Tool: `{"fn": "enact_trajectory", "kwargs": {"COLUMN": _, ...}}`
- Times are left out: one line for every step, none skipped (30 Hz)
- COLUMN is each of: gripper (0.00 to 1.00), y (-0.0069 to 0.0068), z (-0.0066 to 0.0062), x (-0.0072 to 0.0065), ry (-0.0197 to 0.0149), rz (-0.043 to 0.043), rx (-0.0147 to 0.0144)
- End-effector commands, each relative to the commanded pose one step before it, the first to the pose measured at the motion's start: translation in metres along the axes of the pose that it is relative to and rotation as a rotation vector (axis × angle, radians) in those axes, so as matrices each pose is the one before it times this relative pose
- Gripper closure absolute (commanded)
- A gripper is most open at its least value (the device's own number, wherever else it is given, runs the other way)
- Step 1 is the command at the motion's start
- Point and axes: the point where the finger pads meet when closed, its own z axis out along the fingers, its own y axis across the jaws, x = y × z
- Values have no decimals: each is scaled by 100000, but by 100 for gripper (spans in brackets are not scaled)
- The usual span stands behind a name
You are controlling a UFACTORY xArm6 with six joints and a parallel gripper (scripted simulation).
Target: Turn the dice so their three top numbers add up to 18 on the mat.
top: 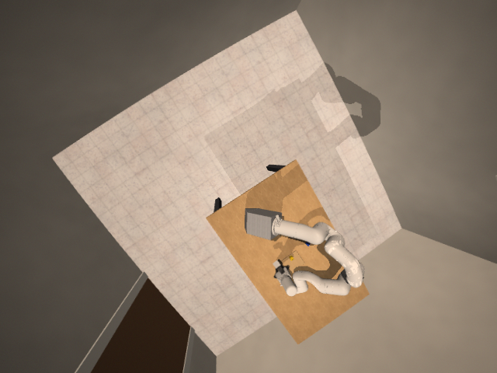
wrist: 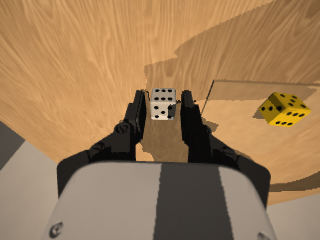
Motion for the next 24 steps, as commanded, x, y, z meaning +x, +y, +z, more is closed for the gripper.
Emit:
{"fn": "enact_trajectory", "kwargs": {"gripper": 58, "y": -77, "z": 574, "x": -108, "ry": -224, "rz": -71, "rx": 197}}
{"fn": "enact_trajectory", "kwargs": {"gripper": 58, "y": 0, "z": 120, "x": -1, "ry": -1, "rz": 0, "rx": -1}}
{"fn": "enact_trajectory", "kwargs": {"gripper": 58, "y": 0, "z": 102, "x": 0, "ry": 0, "rz": 0, "rx": 0}}
{"fn": "enact_trajectory", "kwargs": {"gripper": 58, "y": 0, "z": 84, "x": 0, "ry": 0, "rz": 0, "rx": 0}}
{"fn": "enact_trajectory", "kwargs": {"gripper": 58, "y": 0, "z": 65, "x": 0, "ry": 0, "rz": 0, "rx": 0}}
{"fn": "enact_trajectory", "kwargs": {"gripper": 58, "y": 0, "z": 0, "x": 0, "ry": 0, "rz": 0, "rx": 0}}
{"fn": "enact_trajectory", "kwargs": {"gripper": 58, "y": 0, "z": 0, "x": 0, "ry": 0, "rz": 0, "rx": 0}}
{"fn": "enact_trajectory", "kwargs": {"gripper": 58, "y": 0, "z": 47, "x": 0, "ry": 0, "rz": 0, "rx": 0}}
{"fn": "enact_trajectory", "kwargs": {"gripper": 58, "y": 0, "z": 31, "x": 0, "ry": 0, "rz": 0, "rx": 0}}
{"fn": "enact_trajectory", "kwargs": {"gripper": 58, "y": 0, "z": 17, "x": 0, "ry": 0, "rz": 0, "rx": 0}}
{"fn": "enact_trajectory", "kwargs": {"gripper": 58, "y": 0, "z": 7, "x": 0, "ry": 0, "rz": 0, "rx": 0}}
{"fn": "enact_trajectory", "kwargs": {"gripper": 58, "y": 0, "z": 1, "x": 0, "ry": 0, "rz": 0, "rx": 0}}
{"fn": "enact_trajectory", "kwargs": {"gripper": 58, "y": 0, "z": 0, "x": 0, "ry": 0, "rz": 0, "rx": 0}}
{"fn": "enact_trajectory", "kwargs": {"gripper": 58, "y": 0, "z": 0, "x": 0, "ry": 0, "rz": 0, "rx": 0}}
{"fn": "enact_trajectory", "kwargs": {"gripper": 58, "y": 0, "z": 0, "x": 0, "ry": 0, "rz": 0, "rx": 0}}
{"fn": "enact_trajectory", "kwargs": {"gripper": 58, "y": 0, "z": 0, "x": 0, "ry": 0, "rz": 0, "rx": 0}}
{"fn": "enact_trajectory", "kwargs": {"gripper": 58, "y": 0, "z": 0, "x": 0, "ry": 0, "rz": 0, "rx": 0}}
{"fn": "enact_trajectory", "kwargs": {"gripper": 58, "y": 0, "z": 0, "x": 0, "ry": 0, "rz": 0, "rx": 0}}
{"fn": "enact_trajectory", "kwargs": {"gripper": 58, "y": 0, "z": 0, "x": 0, "ry": 0, "rz": 0, "rx": 0}}
{"fn": "enact_trajectory", "kwargs": {"gripper": 58, "y": 0, "z": 0, "x": 0, "ry": 0, "rz": 0, "rx": 0}}
{"fn": "enact_trajectory", "kwargs": {"gripper": 58, "y": 0, "z": 0, "x": 0, "ry": 0, "rz": 0, "rx": 0}}
{"fn": "enact_trajectory", "kwargs": {"gripper": 58, "y": 0, "z": 0, "x": 0, "ry": 0, "rz": 0, "rx": 0}}
{"fn": "enact_trajectory", "kwargs": {"gripper": 58, "y": 0, "z": 0, "x": 0, "ry": 0, "rz": 0, "rx": 0}}
{"fn": "enact_trajectory", "kwargs": {"gripper": 58, "y": 0, "z": 0, "x": 0, "ry": 0, "rz": 0, "rx": 0}}
